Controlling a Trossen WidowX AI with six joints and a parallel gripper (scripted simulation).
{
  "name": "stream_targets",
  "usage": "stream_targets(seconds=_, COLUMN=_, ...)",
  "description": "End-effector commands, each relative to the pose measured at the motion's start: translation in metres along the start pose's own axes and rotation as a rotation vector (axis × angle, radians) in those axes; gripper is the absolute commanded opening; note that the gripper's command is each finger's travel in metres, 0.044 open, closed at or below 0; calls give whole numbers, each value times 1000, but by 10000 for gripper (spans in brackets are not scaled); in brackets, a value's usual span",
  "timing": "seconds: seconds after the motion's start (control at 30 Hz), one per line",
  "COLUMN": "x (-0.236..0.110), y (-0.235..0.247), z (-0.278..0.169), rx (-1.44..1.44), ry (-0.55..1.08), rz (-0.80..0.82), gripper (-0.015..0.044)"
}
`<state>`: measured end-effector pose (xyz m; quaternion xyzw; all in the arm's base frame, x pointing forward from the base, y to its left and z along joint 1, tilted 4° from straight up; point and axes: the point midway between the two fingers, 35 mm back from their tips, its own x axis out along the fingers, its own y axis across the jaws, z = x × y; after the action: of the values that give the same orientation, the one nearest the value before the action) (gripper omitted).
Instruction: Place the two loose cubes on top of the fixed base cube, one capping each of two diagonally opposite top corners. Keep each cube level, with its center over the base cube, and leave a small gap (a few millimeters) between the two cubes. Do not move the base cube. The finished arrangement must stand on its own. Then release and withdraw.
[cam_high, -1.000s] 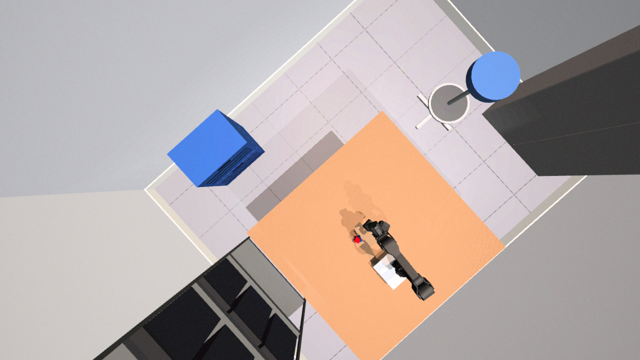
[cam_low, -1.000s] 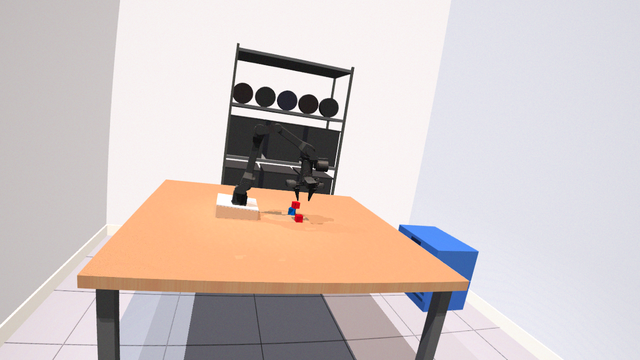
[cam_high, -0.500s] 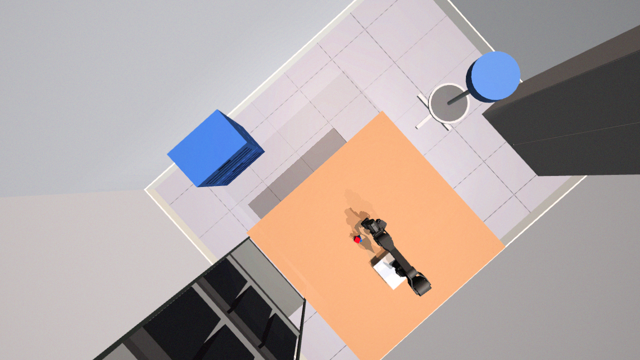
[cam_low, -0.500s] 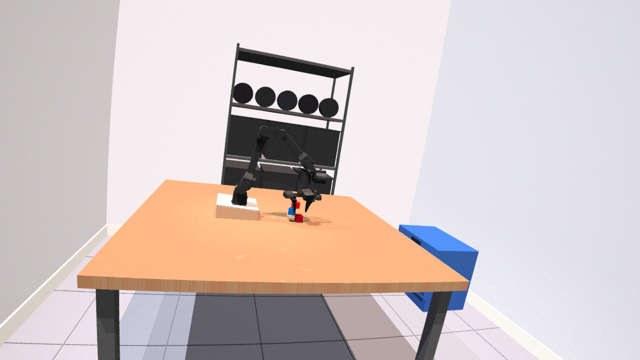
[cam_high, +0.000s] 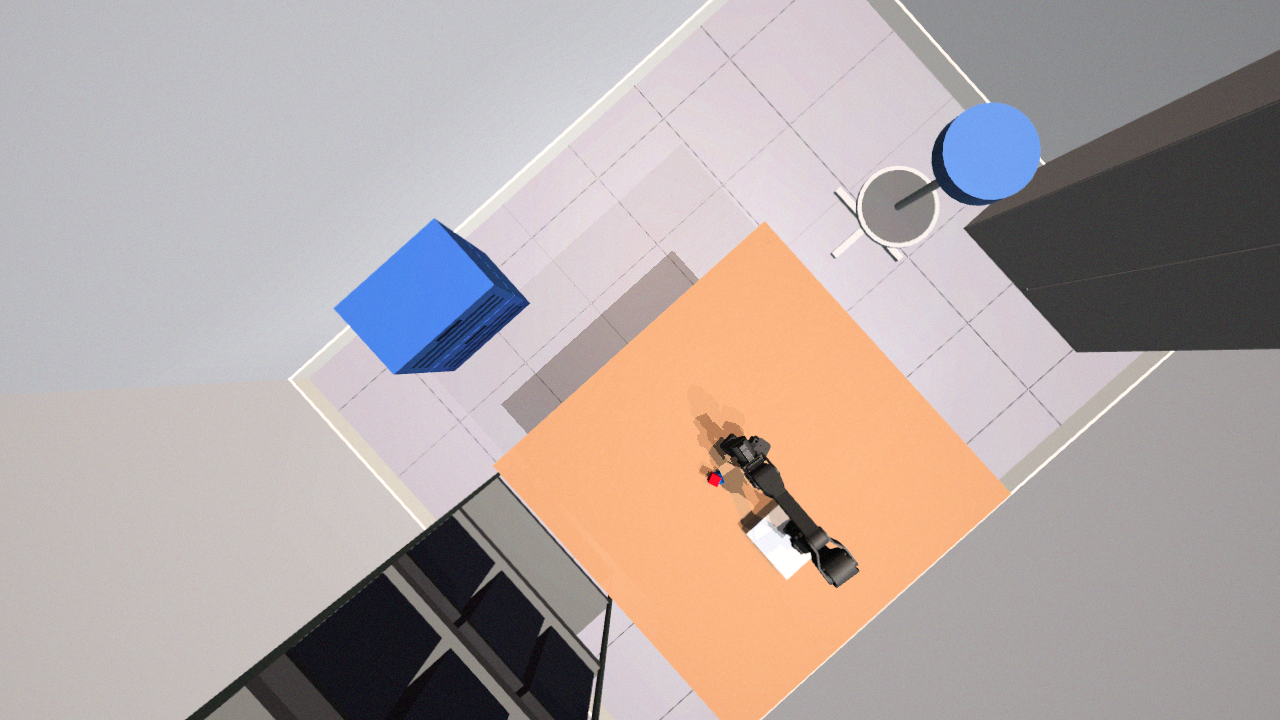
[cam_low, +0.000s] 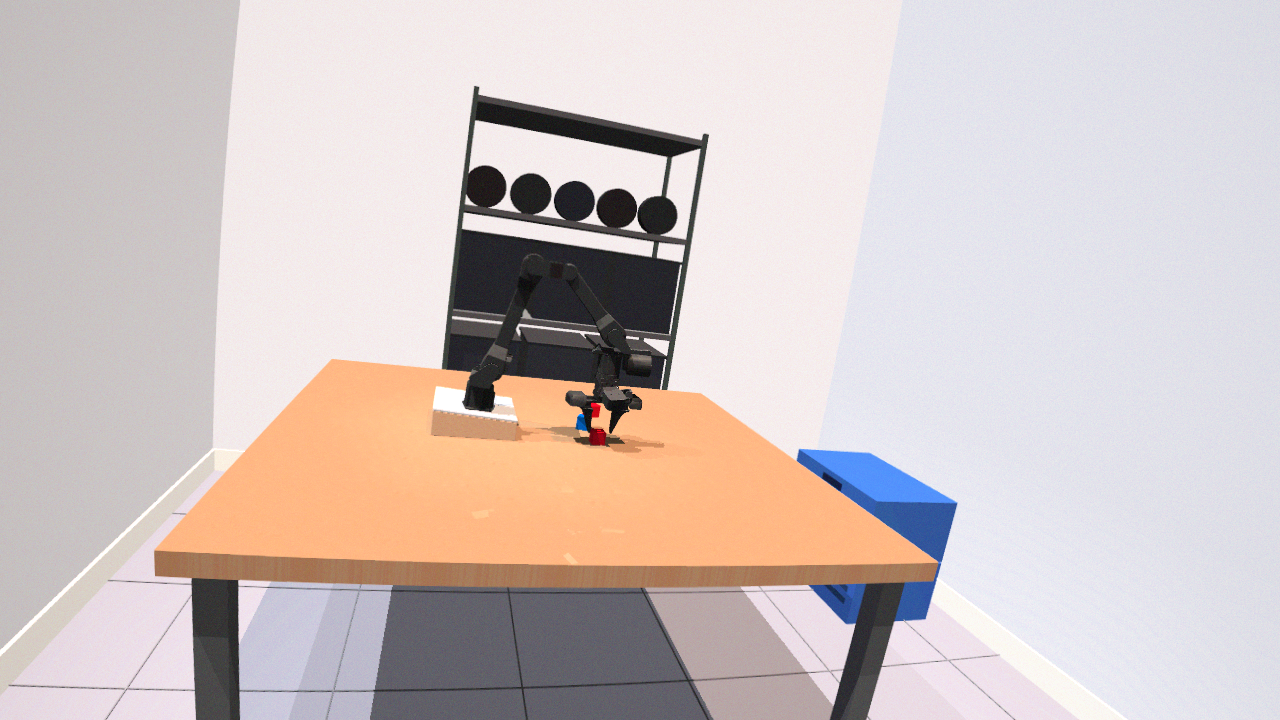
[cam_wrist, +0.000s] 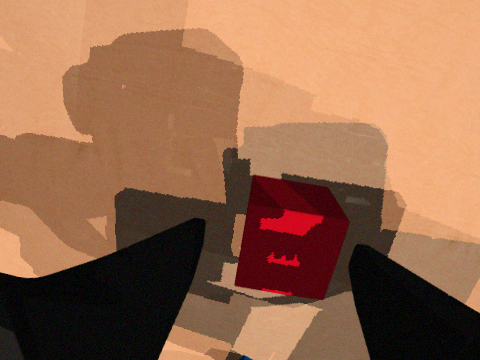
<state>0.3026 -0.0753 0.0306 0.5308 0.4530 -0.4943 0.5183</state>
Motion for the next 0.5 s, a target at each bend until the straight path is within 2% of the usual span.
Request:
stream_targets(seconds=0.0, x=7, y=-3, z=-1, rx=4, ry=4, rz=-8, gripper=265)
stream_targets(seconds=0.13, x=11, y=-3, z=-1, rx=4, ry=4, rz=-8, gripper=265)
stream_targets(seconds=0.33, x=11, y=-3, z=-1, rx=4, ry=4, rz=-8, gripper=107)
stream_targets(seconds=0.47, x=11, y=-3, z=-1, rx=4, ry=4, rz=-8, gripper=105)
